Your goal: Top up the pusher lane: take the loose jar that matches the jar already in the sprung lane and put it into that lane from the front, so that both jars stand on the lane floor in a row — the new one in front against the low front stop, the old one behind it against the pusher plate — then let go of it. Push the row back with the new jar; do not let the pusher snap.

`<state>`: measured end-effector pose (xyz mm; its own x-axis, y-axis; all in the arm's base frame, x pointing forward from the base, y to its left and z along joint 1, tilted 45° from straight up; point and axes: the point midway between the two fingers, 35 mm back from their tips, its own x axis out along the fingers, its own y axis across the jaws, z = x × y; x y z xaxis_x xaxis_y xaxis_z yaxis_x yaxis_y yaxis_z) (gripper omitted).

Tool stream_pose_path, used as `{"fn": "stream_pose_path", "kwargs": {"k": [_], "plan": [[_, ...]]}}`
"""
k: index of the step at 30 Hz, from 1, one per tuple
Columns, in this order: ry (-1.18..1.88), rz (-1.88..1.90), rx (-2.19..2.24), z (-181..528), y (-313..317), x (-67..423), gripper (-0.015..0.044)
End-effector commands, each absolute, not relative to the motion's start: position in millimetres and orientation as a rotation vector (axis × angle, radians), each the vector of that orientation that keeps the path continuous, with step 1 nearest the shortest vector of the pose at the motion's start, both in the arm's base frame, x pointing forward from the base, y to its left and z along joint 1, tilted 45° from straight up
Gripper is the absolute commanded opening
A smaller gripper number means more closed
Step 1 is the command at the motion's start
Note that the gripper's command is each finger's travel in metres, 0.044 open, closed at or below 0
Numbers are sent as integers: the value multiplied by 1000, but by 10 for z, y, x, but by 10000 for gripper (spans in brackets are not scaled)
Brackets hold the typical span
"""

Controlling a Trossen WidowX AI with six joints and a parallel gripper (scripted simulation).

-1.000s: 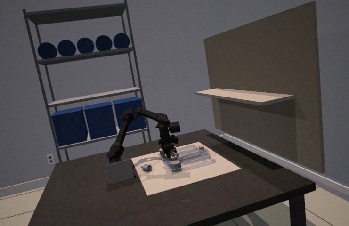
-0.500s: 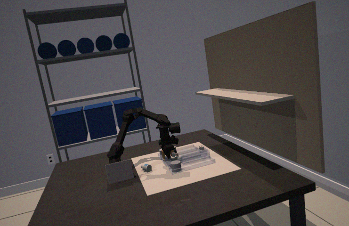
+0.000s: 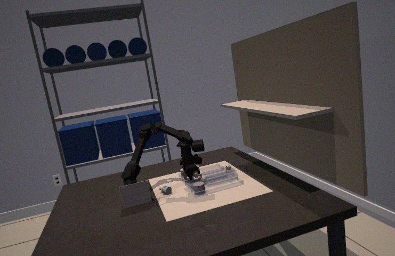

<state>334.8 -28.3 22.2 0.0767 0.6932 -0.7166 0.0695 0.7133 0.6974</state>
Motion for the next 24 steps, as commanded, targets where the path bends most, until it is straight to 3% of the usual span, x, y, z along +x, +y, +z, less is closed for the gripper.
{"fn": "stream_pose_path", "kwargs": {"k": [1, 24], "plan": [[1420, 527, 676, 227, -278, 3390, 0], [1420, 528, 676, 171, -229, 3396, 0]]}}
